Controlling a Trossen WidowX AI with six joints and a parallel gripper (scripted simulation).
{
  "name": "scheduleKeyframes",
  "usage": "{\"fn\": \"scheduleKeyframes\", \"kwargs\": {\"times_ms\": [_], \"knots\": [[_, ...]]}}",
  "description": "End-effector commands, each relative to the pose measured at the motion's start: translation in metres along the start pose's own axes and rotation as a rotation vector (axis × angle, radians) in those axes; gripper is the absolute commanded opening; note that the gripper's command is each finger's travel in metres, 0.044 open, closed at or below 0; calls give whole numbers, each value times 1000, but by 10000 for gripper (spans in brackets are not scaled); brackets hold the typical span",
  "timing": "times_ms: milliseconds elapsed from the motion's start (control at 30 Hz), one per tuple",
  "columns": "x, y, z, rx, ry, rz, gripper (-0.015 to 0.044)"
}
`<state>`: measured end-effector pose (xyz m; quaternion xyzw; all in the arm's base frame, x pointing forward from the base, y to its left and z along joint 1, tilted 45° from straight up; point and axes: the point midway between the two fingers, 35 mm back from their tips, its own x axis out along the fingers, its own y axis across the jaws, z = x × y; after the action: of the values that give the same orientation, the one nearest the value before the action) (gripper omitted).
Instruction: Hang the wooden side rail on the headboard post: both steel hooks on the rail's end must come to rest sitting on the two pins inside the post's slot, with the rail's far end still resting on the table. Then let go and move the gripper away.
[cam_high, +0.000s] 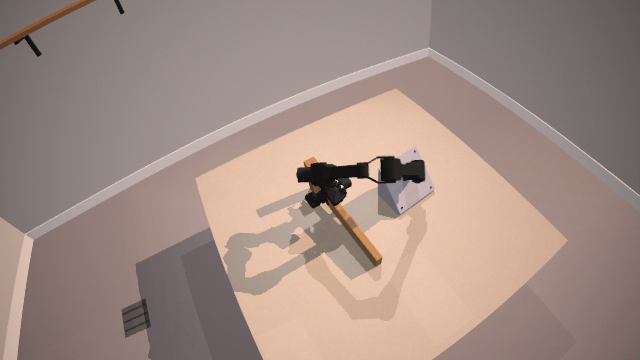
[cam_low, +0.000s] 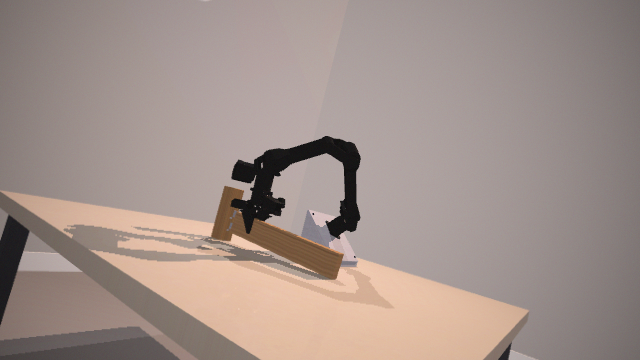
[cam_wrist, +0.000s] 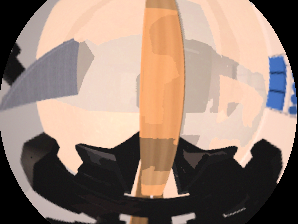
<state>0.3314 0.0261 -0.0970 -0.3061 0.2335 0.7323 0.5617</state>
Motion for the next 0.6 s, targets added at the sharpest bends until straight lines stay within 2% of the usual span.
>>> {"fn": "scheduleKeyframes", "kwargs": {"times_ms": [0,567], "knots": [[-5,-2,-5,0,8,-17,0],[-5,-2,-6,0,8,-17,0]]}}
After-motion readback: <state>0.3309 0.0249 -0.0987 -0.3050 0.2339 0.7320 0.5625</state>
